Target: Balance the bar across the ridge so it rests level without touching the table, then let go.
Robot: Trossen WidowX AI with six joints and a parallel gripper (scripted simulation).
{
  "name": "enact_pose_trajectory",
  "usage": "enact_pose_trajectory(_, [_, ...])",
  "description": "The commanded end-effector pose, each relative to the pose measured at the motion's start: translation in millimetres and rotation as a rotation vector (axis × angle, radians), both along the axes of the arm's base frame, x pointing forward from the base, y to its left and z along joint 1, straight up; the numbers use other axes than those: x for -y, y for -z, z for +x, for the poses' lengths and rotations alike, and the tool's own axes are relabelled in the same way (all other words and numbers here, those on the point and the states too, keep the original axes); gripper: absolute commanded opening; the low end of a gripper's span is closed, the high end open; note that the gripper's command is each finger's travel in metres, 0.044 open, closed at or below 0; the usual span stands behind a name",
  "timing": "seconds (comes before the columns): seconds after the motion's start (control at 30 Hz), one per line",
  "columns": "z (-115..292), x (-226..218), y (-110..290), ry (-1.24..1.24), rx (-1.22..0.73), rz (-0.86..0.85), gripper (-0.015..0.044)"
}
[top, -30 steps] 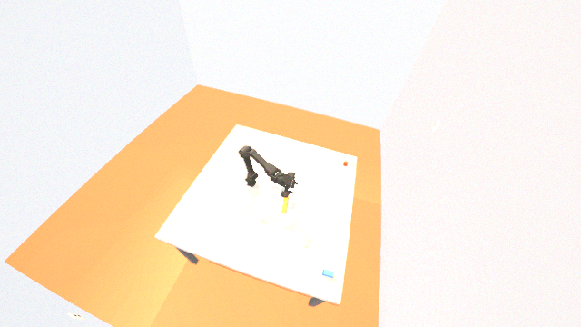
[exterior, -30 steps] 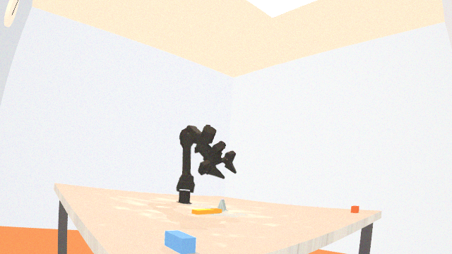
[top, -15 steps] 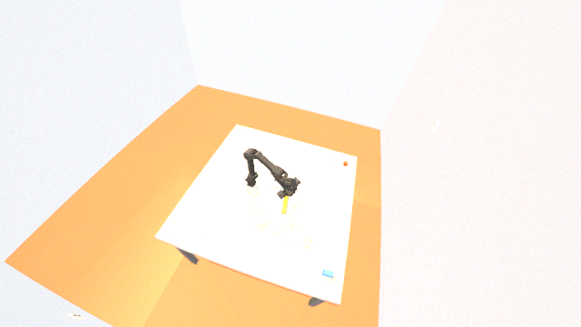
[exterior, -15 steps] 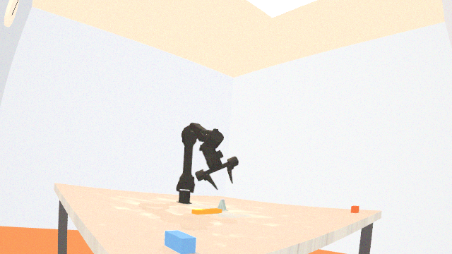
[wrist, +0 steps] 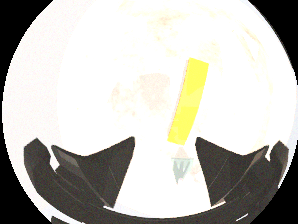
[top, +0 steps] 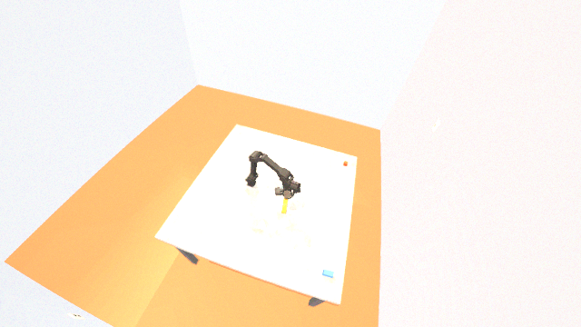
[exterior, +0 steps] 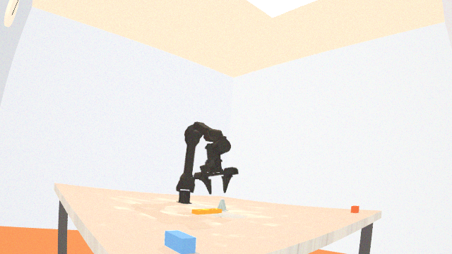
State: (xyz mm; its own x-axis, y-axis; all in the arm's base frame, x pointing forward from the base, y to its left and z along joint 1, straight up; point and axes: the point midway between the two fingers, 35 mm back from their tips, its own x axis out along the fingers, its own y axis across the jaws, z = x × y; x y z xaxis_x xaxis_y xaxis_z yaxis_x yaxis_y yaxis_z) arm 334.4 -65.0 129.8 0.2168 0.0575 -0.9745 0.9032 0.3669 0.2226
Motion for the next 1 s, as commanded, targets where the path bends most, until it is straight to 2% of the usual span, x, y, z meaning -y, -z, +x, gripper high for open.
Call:
enact_pose_trajectory(0.0, [-6.4, 3.1, 6.0, 0.128, -0.112, -0.016, 0.0315])
enact_pose_trajectory(0.13, [-11.7, 5.2, 9.0, 0.22, -0.188, -0.035, 0.0315])
enact_pose_trajectory(0.4, [-11.9, 5.3, 10.3, 0.224, -0.192, -0.037, 0.0315])
enact_pose_trajectory(0.7, [-10.6, 5.6, 53.1, 0.224, -0.192, -0.037, 0.0315])
enact_pose_trajectory(0.97, [-10.6, 5.6, 55.8, 0.224, -0.192, -0.037, 0.0315])
